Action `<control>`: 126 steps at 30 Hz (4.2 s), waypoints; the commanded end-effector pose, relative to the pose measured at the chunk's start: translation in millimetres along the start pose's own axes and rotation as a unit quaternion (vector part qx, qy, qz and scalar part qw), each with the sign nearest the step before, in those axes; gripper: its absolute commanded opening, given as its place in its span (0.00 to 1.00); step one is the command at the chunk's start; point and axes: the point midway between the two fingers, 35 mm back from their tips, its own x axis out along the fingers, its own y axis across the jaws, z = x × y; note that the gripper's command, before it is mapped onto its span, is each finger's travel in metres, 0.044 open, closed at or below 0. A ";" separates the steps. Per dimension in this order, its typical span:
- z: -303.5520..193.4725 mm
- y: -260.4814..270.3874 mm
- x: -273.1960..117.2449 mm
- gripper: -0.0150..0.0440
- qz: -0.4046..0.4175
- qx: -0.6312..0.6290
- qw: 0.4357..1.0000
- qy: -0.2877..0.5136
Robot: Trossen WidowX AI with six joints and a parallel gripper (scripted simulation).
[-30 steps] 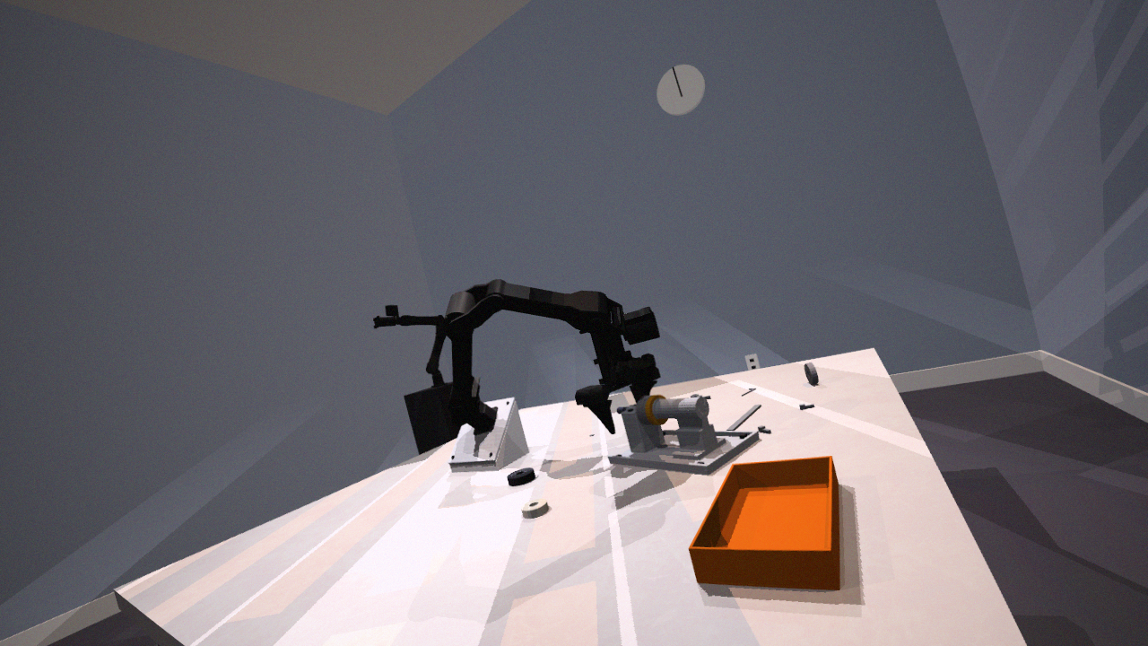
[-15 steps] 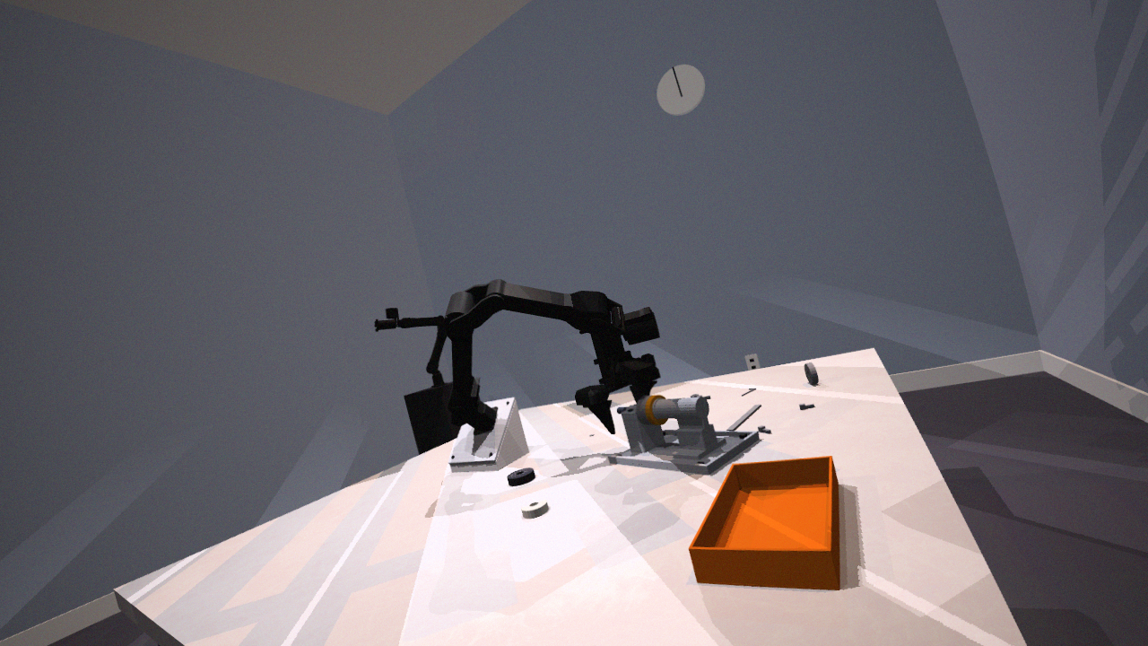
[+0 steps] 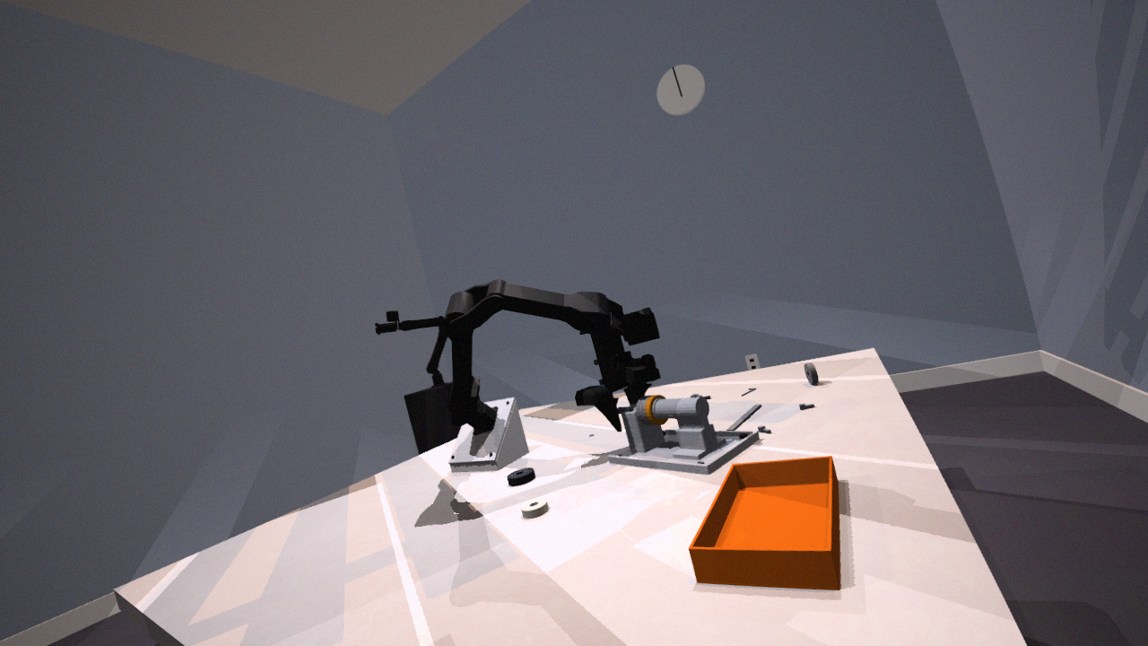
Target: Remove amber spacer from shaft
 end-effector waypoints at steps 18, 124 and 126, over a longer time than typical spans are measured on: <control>-3.1 0.0 -0.1 0.25 -0.003 -0.004 1.000 0.001; -25.6 0.1 0.0 0.25 -0.003 -0.005 1.000 0.001; -25.8 0.1 0.0 0.25 -0.003 -0.005 1.000 0.001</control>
